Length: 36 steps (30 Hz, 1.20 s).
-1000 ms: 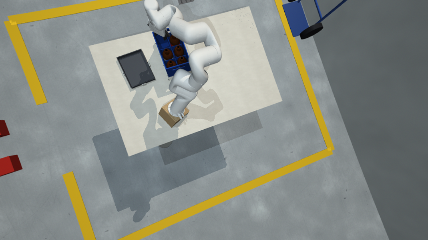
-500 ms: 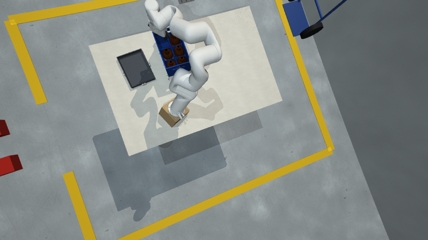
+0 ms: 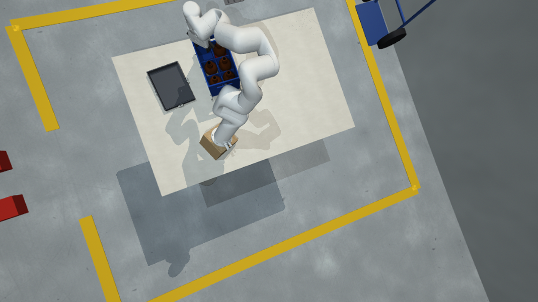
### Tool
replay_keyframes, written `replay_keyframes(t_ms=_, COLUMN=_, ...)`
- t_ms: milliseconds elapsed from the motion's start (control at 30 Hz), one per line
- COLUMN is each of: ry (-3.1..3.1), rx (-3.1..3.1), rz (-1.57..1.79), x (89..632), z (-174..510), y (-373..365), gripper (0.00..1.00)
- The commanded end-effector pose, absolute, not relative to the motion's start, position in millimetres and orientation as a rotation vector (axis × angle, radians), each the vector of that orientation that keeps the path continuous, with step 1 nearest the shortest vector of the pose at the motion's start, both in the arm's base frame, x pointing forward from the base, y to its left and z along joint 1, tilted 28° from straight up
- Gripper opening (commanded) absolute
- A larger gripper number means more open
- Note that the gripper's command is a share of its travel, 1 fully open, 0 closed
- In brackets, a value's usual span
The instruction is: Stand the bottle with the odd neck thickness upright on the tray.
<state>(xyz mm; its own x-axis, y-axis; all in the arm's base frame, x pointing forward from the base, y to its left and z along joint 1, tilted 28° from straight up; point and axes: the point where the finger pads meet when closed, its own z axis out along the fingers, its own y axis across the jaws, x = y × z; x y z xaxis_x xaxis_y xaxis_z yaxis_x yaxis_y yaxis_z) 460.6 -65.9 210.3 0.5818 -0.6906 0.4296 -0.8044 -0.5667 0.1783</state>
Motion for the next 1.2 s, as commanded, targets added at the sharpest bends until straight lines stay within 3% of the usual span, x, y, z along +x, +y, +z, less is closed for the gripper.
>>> replay_keyframes(t_ms=0, ry=-1.211, rx=2.462, rz=0.451, x=462.3, z=207.3, y=-67.2, gripper=0.65)
replay_keyframes(t_ms=1167, ry=-1.211, rx=2.462, rz=0.451, x=463.6, z=198.2, y=-71.9, gripper=0.65)
